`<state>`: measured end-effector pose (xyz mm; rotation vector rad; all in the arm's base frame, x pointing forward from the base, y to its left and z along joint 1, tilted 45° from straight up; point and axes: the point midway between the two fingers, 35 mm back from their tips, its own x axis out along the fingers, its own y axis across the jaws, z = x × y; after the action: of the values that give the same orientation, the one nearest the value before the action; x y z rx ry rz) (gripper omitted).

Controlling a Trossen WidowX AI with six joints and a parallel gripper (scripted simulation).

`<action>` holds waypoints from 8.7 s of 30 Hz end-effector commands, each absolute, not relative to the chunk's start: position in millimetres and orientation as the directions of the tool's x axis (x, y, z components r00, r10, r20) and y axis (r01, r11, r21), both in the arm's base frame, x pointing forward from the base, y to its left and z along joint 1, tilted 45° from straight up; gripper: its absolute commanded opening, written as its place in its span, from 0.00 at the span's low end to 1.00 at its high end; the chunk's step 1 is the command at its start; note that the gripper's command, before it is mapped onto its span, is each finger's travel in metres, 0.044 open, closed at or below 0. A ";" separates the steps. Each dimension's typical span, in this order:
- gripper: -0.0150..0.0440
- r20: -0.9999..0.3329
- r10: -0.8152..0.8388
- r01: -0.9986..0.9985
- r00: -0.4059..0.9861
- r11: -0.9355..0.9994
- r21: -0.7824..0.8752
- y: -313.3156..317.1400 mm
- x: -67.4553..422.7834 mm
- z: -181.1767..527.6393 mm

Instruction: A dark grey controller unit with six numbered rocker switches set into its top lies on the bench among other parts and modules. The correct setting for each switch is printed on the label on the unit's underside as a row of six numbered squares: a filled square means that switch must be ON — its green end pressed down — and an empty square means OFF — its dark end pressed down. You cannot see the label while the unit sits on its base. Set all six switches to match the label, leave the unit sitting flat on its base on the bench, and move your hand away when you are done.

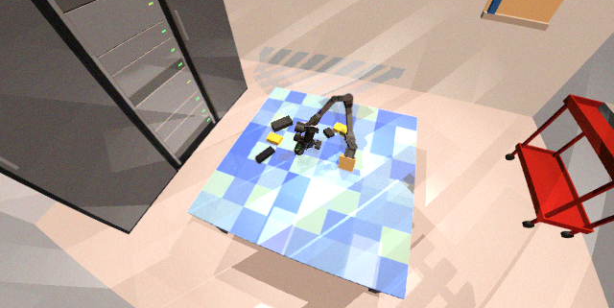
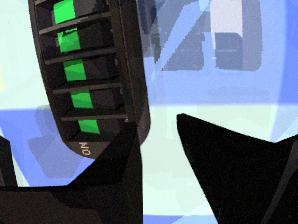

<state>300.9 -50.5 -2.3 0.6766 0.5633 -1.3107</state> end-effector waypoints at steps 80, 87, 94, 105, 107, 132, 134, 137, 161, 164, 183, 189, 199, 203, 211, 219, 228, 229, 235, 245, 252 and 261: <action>0.81 -0.819 -0.572 0.998 -0.049 -0.053 -0.023 -143.9 347.9 48.1; 0.82 -0.819 -0.572 0.998 -0.049 -0.053 -0.023 -139.0 348.2 50.3; 0.82 -0.816 -0.576 0.998 -0.049 -0.053 -0.023 -135.8 348.4 51.2; 0.82 -0.807 -0.589 0.998 -0.050 -0.053 -0.023 -128.6 348.9 53.3; 0.82 -0.805 -0.591 0.998 -0.050 -0.053 -0.023 -127.2 349.0 54.0; 0.82 -0.775 -0.630 0.998 -0.051 -0.053 -0.023 -106.6 350.2 58.4; 0.82 -0.773 -0.633 0.998 -0.051 -0.053 -0.023 -104.9 350.3 58.6; 0.82 -0.769 -0.637 0.998 -0.052 -0.053 -0.023 -102.4 350.4 58.9; 0.82 -0.738 -0.672 0.998 -0.053 -0.053 -0.023 -82.4 351.5 59.5; 0.82 -0.735 -0.676 0.998 -0.053 -0.053 -0.023 -80.1 351.6 59.4; 0.82 -0.713 -0.699 0.998 -0.054 -0.053 -0.024 -67.3 350.5 58.1; 0.82 -0.706 -0.706 0.998 -0.054 -0.053 -0.024 -62.7 350.2 57.0; 0.82 -0.693 -0.718 0.998 -0.054 -0.053 -0.024 -55.5 350.5 56.1; 0.82 -0.688 -0.723 0.998 -0.055 -0.053 -0.024 -53.1 350.6 55.8; 0.82 -0.679 -0.732 0.998 -0.055 -0.053 -0.024 -46.4 350.9 54.6; 0.82 -0.668 -0.742 0.998 -0.055 -0.053 -0.024 -39.9 351.2 52.9; 0.82 -0.656 -0.753 0.998 -0.055 -0.053 -0.024 -32.6 351.5 50.7; 0.82 -0.654 -0.754 0.998 -0.055 -0.053 -0.024 -31.8 351.6 50.4; 0.82 -0.645 -0.762 0.998 -0.056 -0.053 -0.024 -27.0 351.7 48.6; 0.82 -0.630 -0.775 0.998 -0.056 -0.053 -0.024 -19.1 352.1 45.4; 0.82 -0.618 -0.784 0.998 -0.056 -0.053 -0.024 -13.6 352.3 42.9; 0.82 -0.604 -0.795 0.998 -0.056 -0.053 -0.024 -6.7 352.5 39.4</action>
<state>350.3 -12.3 42.4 0.5053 0.5235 -1.5704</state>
